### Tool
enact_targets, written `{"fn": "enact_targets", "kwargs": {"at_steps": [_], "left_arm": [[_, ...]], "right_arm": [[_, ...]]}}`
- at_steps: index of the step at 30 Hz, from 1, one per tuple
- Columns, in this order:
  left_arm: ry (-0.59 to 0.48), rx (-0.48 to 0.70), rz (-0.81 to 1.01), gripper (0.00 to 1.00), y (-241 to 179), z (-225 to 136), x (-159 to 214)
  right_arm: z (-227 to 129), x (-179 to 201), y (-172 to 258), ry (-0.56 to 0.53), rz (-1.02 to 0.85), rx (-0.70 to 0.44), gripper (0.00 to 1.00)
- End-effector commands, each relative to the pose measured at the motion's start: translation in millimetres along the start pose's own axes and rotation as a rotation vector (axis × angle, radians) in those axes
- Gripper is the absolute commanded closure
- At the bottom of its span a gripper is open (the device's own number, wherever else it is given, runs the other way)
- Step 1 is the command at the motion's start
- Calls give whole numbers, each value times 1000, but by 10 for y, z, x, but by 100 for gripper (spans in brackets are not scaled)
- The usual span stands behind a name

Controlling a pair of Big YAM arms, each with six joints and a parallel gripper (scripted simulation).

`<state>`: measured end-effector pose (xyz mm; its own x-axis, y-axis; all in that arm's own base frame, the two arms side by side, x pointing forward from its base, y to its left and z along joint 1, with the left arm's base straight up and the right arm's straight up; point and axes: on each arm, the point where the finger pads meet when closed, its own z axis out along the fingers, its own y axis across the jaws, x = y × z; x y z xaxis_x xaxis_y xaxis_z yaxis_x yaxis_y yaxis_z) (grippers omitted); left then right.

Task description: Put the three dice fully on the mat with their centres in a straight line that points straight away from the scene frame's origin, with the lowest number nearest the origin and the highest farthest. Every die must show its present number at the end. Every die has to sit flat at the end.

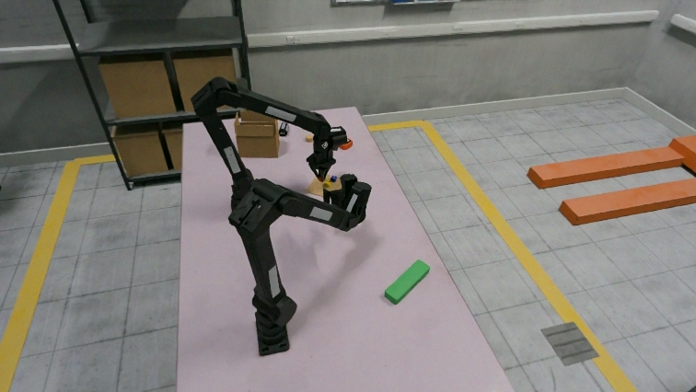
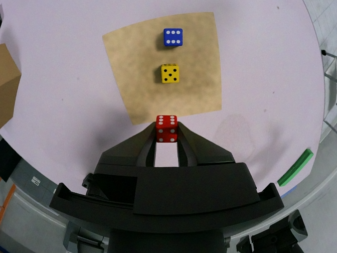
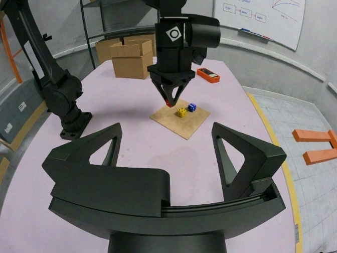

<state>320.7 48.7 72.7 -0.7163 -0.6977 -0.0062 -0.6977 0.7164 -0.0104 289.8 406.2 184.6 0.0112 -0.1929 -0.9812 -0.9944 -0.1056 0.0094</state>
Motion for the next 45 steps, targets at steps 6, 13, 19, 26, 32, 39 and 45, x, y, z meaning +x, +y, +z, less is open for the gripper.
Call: {"fn": "enact_targets", "kwargs": {"at_steps": [6, 13, 19, 26, 32, 39, 45], "left_arm": [[-4, 3, 28, 86, -66, 63, -57], [5, -6, 28, 86, -40, 298, 16], [6, -9, 28, 86, -30, 389, 24], [3, -11, 28, 86, -26, 537, 21], [4, -12, 28, 86, -25, 594, 20], [-4, -6, 28, 86, -62, 553, -29], [-24, 10, 28, 56, -84, 445, -97]], "right_arm": [[0, -373, -184, -51, -63, 20, 0], [0, -372, -183, -51, -63, 20, 0], [0, -372, -183, -51, -63, 20, 0], [0, -372, -183, -51, -63, 20, 0], [0, -372, -183, -51, -63, 20, 0], [0, -372, -183, -51, -63, 20, 0], [0, -372, -183, -51, -63, 20, 0]]}}
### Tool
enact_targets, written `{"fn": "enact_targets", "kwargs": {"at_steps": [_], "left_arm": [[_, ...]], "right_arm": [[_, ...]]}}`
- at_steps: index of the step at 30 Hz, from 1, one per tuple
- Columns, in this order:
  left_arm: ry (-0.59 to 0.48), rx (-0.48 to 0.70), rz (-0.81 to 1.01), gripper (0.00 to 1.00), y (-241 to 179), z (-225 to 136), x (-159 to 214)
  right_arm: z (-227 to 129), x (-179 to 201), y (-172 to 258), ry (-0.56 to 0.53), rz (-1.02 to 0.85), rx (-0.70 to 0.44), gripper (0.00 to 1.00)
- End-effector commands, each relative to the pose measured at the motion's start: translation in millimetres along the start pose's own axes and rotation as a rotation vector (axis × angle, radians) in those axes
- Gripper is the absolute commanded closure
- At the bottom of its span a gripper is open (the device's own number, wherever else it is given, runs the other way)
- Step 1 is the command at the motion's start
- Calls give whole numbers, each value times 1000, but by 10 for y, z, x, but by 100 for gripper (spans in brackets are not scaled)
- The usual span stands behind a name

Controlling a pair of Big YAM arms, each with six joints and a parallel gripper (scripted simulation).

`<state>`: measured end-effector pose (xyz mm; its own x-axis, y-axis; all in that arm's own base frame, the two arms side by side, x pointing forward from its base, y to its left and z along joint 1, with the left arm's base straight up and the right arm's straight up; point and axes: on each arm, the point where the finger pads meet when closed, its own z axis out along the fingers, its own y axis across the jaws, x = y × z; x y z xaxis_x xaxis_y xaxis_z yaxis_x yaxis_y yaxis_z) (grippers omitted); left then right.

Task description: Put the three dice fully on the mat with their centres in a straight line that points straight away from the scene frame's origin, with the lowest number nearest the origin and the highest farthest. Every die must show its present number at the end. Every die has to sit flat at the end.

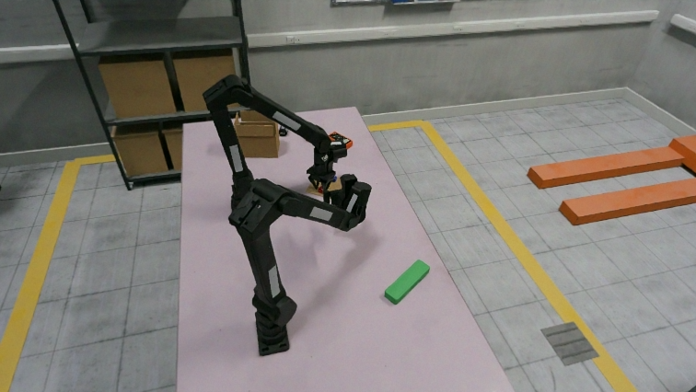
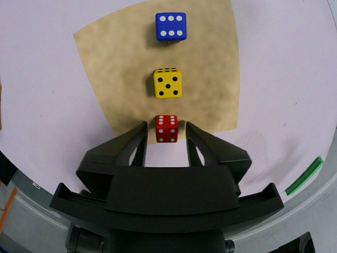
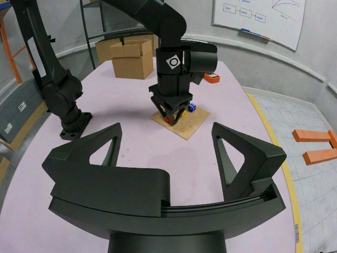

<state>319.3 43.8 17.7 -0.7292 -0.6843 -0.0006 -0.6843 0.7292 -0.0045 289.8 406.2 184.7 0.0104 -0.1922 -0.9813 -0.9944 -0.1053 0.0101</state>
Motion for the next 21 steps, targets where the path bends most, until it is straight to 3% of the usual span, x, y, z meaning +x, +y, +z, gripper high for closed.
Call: {"fn": "enact_targets", "kwargs": {"at_steps": [1, 14, 16, 21], "left_arm": [[-44, 25, 9, 56, -60, -174, -199], [-85, 54, 15, 56, -203, -690, -257], [-97, 57, 7, 40, -209, -826, -257], [-171, 60, 0, 40, -181, -839, -243]], "right_arm": [[1, -371, -183, -50, -63, 20, 0], [1, -371, -183, -50, -63, 20, 0], [1, -371, -183, -50, -63, 20, 0], [1, -371, -183, -50, -63, 20, 0]]}}
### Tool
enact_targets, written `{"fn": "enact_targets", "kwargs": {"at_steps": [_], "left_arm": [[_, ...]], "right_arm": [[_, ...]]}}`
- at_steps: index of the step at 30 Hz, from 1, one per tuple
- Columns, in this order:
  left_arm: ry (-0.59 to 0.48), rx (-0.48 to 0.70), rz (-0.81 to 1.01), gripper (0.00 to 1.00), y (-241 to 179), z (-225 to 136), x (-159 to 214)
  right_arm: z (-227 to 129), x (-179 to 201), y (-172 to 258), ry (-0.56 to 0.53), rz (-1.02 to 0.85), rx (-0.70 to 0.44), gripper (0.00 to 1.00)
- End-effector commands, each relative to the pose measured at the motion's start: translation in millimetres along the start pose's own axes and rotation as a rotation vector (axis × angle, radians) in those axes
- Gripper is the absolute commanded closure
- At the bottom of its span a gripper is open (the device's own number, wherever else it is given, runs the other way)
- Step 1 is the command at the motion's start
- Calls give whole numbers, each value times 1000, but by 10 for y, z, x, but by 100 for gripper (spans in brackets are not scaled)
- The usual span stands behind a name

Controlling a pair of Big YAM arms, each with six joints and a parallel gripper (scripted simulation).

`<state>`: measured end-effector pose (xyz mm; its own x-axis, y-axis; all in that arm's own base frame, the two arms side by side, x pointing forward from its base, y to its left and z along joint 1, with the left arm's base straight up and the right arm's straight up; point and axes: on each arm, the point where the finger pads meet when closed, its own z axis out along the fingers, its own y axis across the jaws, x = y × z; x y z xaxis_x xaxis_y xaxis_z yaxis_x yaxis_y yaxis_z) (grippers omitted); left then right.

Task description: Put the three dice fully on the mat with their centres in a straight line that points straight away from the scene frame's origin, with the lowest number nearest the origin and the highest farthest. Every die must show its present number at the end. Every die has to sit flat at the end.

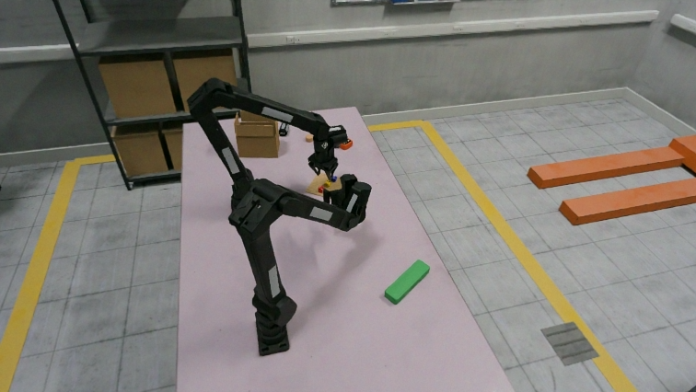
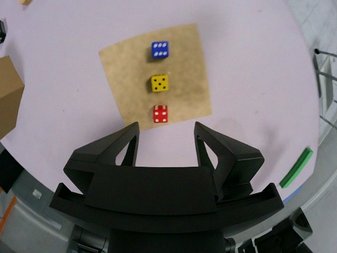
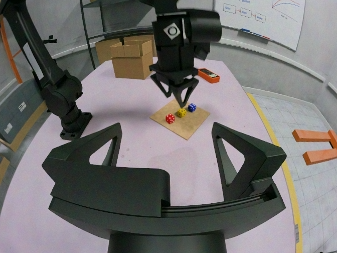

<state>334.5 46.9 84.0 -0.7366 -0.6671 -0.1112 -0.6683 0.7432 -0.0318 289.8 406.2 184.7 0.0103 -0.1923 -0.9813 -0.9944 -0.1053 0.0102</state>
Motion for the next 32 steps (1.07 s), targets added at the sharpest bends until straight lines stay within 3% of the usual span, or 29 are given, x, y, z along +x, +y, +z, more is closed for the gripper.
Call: {"fn": "enact_targets", "kwargs": {"at_steps": [1, 5, 11, 32], "left_arm": [[-114, 30, -20, 40, -79, -154, -129], [-320, 16, -4, 40, -24, -194, -201], [-505, -8, 4, 40, 33, -247, -294], [-534, -20, -11, 40, 38, -291, -383]], "right_arm": [[1, -371, -183, -50, -64, 20, 0], [1, -371, -183, -50, -64, 20, 0], [1, -371, -183, -50, -64, 20, 0], [1, -371, -183, -50, -64, 20, 0]]}}
